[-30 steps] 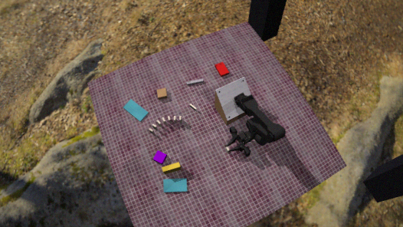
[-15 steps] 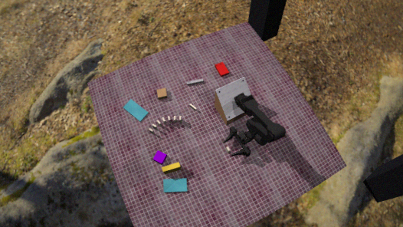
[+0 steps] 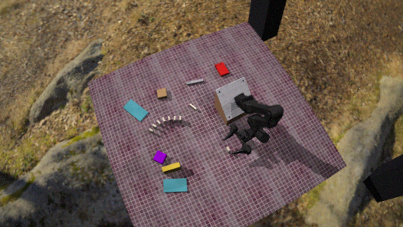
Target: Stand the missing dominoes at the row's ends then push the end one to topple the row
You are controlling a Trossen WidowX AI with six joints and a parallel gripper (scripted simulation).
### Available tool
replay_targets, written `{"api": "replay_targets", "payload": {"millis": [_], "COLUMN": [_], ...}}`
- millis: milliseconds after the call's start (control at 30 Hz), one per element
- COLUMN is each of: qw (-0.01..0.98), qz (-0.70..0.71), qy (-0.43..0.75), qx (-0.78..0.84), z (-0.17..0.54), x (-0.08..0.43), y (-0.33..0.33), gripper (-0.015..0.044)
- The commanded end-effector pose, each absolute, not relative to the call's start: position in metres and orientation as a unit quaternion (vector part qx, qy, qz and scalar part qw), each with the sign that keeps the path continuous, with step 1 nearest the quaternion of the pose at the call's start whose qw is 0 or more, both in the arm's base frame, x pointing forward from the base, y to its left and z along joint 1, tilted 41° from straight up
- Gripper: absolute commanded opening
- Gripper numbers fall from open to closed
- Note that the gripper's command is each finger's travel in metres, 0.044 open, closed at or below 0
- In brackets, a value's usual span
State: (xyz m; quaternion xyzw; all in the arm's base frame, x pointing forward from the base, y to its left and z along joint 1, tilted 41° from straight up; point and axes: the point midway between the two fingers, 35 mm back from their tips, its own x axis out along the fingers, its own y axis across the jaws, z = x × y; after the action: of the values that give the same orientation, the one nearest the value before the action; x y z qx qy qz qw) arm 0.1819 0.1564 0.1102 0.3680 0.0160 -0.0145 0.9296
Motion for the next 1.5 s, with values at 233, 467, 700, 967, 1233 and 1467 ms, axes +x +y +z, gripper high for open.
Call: {"api": "replay_targets", "payload": {"millis": [233,467,700,967,1233,1467], "qw": [0.966,0.977,0.934,0.777,0.707,0.680], "qz": [-0.003,-0.008,0.070,0.183,0.214,0.226], "qy": [0.069,0.128,0.341,0.581,0.632,0.646], "qx": [0.248,0.168,0.074,0.161,0.233,0.265], "z": [0.117,0.118,0.088,0.106,0.132,0.145], "x": [0.228,0.273,0.291,0.243,0.216,0.207], "y": [0.175,0.168,0.160,0.133,0.128,0.127], "gripper": [0.0440,0.0440,0.0440,0.0440,0.0440,0.0440]}}
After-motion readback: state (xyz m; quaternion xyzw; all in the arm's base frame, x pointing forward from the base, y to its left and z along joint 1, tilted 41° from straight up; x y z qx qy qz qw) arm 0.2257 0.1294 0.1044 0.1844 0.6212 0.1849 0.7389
